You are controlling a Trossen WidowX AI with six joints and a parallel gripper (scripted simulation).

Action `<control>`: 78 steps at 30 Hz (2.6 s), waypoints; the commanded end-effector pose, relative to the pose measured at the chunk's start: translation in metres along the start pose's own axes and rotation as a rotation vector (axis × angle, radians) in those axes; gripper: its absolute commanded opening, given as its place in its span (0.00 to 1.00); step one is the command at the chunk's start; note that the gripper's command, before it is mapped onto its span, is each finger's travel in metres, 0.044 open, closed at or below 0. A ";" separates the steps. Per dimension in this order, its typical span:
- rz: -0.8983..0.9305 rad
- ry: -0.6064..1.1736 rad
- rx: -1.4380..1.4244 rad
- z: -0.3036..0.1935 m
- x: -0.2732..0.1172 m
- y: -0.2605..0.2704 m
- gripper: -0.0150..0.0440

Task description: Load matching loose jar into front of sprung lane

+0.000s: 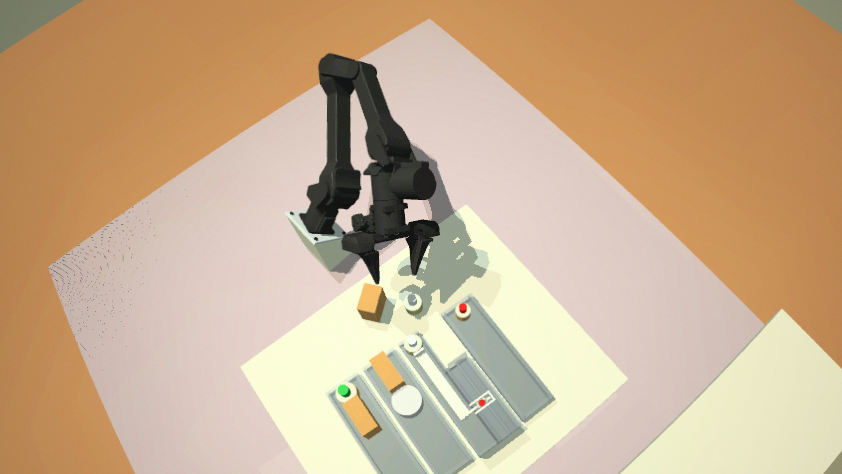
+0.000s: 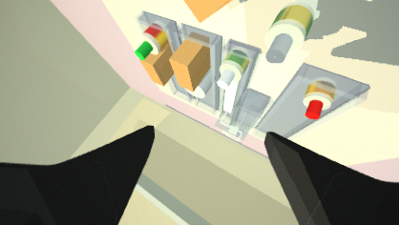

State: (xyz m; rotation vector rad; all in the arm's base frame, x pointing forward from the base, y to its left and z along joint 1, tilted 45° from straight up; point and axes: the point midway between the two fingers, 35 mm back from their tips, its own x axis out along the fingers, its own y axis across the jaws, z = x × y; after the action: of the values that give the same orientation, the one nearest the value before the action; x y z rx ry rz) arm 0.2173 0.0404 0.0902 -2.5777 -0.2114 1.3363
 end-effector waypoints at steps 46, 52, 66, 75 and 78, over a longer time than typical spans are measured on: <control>1.139 -0.807 2.841 0.004 0.055 -0.027 1.00; 1.138 -0.809 2.841 0.017 0.068 -0.037 1.00; 1.138 -0.811 2.840 0.038 0.087 -0.053 1.00; 1.138 -0.812 2.841 0.047 0.096 -0.060 1.00; 1.138 -0.812 2.840 0.050 0.098 -0.062 1.00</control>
State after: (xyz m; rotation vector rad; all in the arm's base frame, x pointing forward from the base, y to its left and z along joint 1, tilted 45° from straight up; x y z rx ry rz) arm 0.2339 0.1271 0.0052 0.4642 1.6058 0.7552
